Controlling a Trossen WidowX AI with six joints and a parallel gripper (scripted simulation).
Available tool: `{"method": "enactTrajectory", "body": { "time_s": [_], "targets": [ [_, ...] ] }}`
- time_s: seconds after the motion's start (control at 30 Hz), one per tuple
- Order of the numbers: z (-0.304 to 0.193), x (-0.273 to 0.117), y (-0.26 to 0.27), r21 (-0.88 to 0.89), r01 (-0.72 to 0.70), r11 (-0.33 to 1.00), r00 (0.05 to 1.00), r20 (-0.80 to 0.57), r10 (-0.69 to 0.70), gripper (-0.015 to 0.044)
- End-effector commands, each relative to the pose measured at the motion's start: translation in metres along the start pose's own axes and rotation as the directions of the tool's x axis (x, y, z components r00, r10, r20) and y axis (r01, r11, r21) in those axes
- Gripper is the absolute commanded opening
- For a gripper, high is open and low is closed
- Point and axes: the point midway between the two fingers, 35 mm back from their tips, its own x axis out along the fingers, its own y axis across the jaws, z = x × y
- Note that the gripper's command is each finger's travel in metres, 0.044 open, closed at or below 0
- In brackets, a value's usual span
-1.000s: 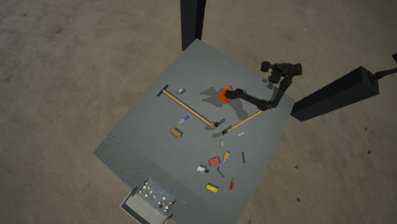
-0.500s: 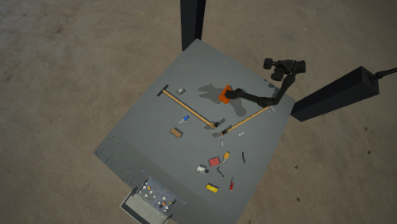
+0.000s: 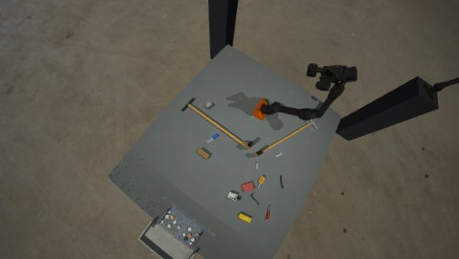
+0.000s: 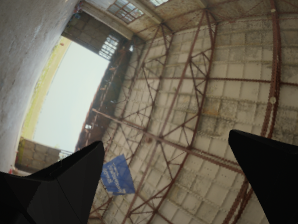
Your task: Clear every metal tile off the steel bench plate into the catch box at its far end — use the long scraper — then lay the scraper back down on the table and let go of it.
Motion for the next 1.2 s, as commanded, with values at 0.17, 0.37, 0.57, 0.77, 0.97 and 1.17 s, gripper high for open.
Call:
{"method": "enactTrajectory", "body": {
  "time_s": [0.17,0.37,0.57,0.77,0.97,1.17],
  "targets": [
    [-0.009,0.009,-0.007,0.006,-0.002,1.0,1.0,-0.002,0.002,0.044],
    [-0.013,0.016,-0.011,0.006,-0.002,1.0,1.0,-0.003,0.002,0.044],
    [-0.017,0.021,-0.01,0.02,-0.01,1.0,1.0,-0.008,0.011,0.044],
    [-0.027,0.043,0.019,0.148,-0.085,0.985,0.995,-0.037,0.091,0.044],
    [-0.028,0.06,0.044,0.33,-0.135,0.934,0.989,-0.018,0.149,0.044],
    [-0.027,0.077,0.07,0.495,-0.184,0.849,0.978,0.005,0.208,0.044]
  ]
}}
